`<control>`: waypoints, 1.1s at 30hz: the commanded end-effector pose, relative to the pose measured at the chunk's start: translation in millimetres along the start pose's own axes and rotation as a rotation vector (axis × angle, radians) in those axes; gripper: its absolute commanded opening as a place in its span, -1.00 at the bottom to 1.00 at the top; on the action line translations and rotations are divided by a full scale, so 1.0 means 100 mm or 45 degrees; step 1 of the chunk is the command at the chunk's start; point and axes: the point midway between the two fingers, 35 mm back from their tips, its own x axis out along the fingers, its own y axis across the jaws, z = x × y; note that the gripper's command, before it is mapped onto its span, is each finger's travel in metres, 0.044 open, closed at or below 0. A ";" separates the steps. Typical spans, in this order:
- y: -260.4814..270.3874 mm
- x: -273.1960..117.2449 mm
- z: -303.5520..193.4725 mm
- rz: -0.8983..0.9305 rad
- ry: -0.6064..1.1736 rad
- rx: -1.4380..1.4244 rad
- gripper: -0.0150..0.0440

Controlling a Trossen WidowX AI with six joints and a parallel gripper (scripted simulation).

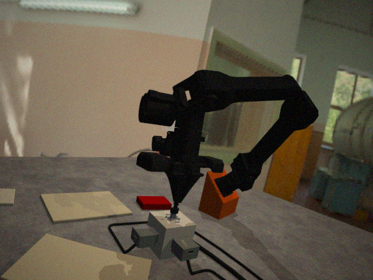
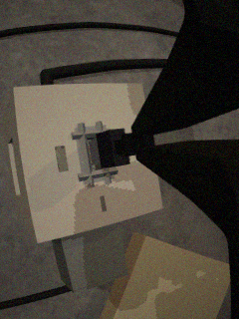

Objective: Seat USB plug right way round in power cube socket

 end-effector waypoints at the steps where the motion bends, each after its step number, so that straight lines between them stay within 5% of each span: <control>1: 0.00 0.00 -0.01 0.003 0.006 0.006 -0.49; 33: 0.00 0.04 0.00 0.003 0.006 0.006 -0.49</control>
